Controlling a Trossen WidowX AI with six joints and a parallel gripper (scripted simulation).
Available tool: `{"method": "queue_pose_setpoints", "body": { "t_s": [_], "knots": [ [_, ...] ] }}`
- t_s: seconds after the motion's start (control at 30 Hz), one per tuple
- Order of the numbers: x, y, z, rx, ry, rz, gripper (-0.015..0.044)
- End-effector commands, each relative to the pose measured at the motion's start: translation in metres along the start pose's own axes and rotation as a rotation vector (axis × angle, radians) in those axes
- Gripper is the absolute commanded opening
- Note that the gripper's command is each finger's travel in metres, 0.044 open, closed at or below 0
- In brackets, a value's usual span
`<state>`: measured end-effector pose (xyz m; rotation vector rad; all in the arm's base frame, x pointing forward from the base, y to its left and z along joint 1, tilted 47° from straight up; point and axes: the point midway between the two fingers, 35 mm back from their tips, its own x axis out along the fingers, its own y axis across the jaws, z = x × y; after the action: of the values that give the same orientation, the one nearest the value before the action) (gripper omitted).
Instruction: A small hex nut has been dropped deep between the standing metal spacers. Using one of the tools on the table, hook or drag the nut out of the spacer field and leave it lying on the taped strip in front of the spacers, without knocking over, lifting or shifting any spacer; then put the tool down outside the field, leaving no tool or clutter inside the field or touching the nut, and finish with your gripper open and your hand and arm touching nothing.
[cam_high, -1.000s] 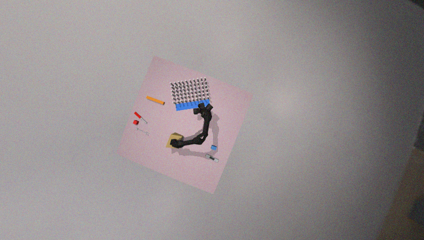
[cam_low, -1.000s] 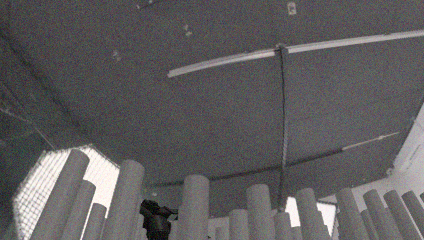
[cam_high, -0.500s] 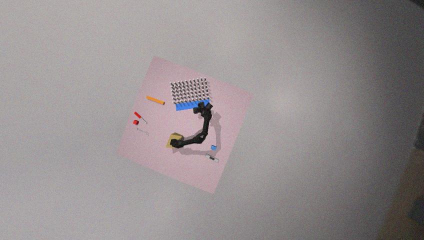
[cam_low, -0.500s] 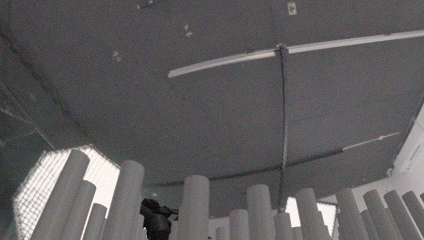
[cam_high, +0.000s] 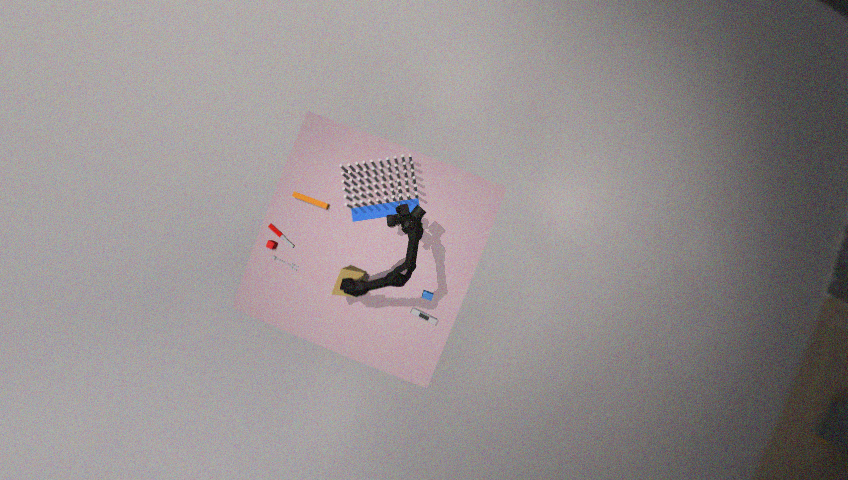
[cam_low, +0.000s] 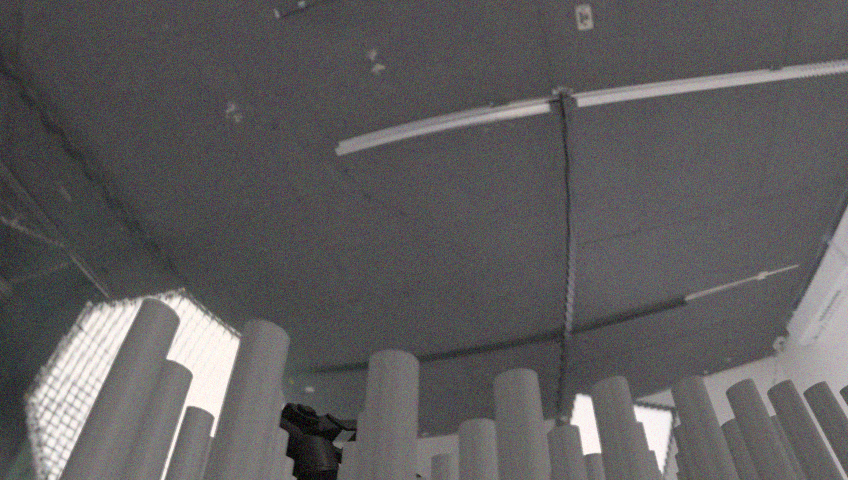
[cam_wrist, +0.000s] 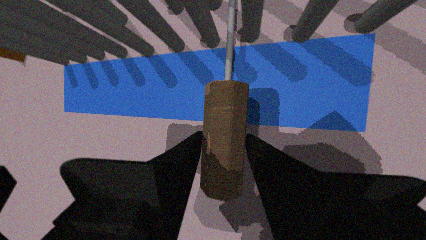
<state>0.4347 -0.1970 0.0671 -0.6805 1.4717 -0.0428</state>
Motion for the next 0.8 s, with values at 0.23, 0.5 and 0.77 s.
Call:
{"method": "queue_pose_setpoints", "body": {
  "t_s": [0.23, 0.5, 0.77],
  "knots": [
    [0.0053, 0.0007, -0.002, -0.009, -0.002, 0.004, 0.0],
    [0.0038, 0.0006, -0.0062, -0.008, -0.002, 0.003, 0.0],
    [0.0024, 0.0006, -0.0105, -0.008, -0.001, 0.003, 0.0]
  ]
}}
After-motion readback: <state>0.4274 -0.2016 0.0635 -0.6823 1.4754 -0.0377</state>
